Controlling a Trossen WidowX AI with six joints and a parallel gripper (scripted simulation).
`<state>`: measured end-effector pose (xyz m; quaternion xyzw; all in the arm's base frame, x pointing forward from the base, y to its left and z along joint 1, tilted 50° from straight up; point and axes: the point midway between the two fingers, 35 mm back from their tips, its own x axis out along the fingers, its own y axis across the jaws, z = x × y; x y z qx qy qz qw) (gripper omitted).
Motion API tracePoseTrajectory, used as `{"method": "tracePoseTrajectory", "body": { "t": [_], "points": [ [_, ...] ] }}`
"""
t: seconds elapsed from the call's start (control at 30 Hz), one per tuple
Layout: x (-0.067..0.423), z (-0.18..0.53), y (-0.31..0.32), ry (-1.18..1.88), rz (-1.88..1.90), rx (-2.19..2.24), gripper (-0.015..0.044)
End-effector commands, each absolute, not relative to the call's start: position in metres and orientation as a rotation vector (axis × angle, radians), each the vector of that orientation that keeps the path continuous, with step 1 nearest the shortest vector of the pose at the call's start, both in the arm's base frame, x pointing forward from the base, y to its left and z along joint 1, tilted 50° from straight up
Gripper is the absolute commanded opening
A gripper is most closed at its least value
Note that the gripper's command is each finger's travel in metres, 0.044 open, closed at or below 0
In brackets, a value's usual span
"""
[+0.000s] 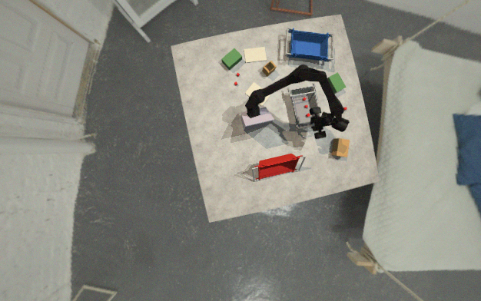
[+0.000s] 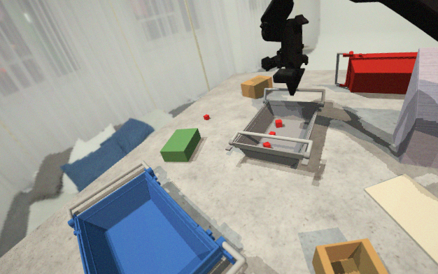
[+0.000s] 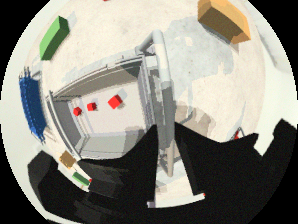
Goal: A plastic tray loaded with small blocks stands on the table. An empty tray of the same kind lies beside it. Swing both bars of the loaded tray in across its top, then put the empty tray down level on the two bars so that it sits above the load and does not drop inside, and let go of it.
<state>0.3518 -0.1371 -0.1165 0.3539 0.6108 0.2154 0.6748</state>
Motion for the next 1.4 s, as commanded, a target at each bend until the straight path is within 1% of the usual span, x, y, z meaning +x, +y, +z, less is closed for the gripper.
{"method": "tracePoseTrajectory", "body": {
  "t": [0.0,0.33,0.47,0.7,0.8,1.37],
  "points": [
    [0.357,-0.106,-0.118,1.375,0.514,0.805,0.0085],
    [0.363,-0.098,-0.085,1.374,0.516,0.807,0.0085],
    [0.363,-0.094,-0.091,1.375,0.515,0.807,0.0085],
    [0.357,-0.074,-0.120,1.375,0.514,0.806,0.0085],
    [0.357,-0.080,-0.112,1.376,0.513,0.814,0.0085],
    [0.357,-0.080,-0.112,1.376,0.513,0.814,0.0085]
  ]
}}
